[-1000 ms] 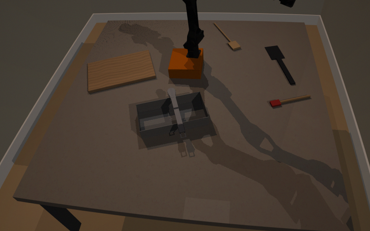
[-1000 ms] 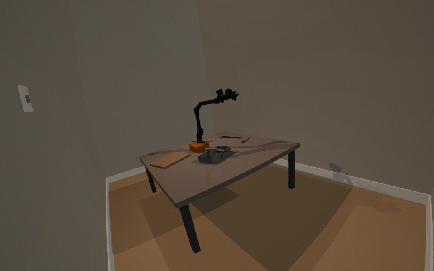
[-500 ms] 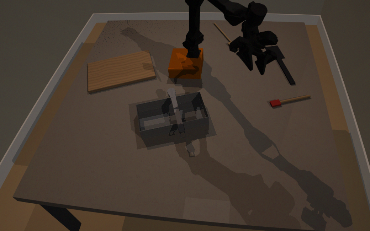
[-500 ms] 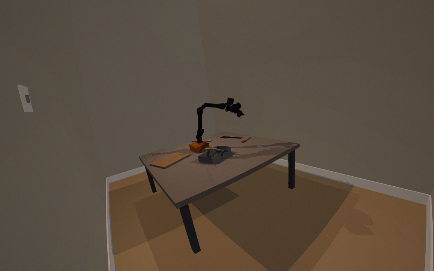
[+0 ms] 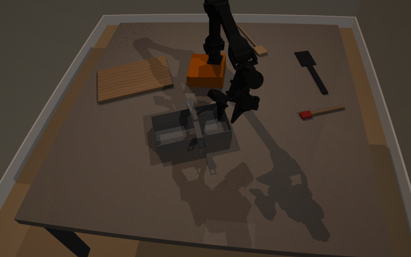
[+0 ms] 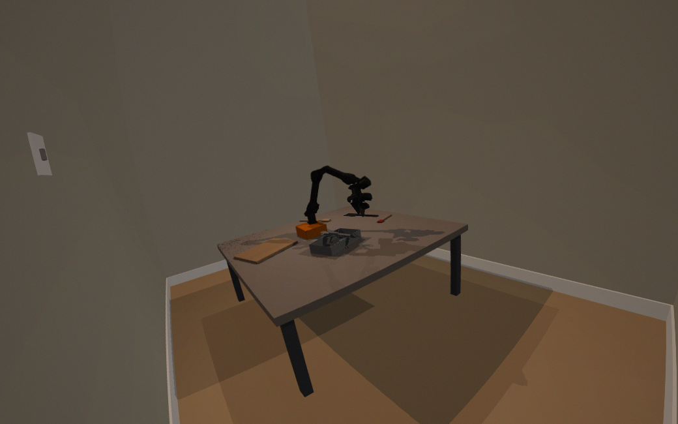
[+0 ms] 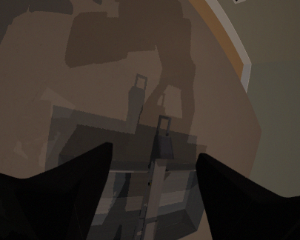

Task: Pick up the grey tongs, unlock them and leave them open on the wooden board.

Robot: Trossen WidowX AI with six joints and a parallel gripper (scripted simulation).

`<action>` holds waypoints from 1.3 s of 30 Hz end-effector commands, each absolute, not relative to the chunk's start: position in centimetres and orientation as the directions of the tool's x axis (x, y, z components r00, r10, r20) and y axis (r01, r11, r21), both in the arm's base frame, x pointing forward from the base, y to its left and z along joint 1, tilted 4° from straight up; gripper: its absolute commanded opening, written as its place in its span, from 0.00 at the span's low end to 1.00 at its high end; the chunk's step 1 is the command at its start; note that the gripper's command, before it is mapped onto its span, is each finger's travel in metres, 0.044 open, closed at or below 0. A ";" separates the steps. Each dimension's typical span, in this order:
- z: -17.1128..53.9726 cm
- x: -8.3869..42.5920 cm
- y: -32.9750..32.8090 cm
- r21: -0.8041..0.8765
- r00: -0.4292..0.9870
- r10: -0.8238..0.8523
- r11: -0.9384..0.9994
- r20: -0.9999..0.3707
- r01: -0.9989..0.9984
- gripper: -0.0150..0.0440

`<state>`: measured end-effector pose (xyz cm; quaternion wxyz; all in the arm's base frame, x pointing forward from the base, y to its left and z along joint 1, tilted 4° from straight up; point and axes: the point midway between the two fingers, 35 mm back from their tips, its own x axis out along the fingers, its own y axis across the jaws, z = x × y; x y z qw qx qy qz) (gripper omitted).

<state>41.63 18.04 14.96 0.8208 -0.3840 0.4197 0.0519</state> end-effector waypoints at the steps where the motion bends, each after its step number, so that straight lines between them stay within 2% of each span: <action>1: 10.7 40.6 12.2 -0.558 0.446 -0.379 0.730 -0.811 -0.394 0.69; 5: 8.9 39.5 9.0 -0.545 0.325 -0.444 0.749 -0.835 -0.377 0.69; 39: 6.7 40.5 6.8 -0.546 0.325 -0.445 0.749 -0.835 -0.376 0.69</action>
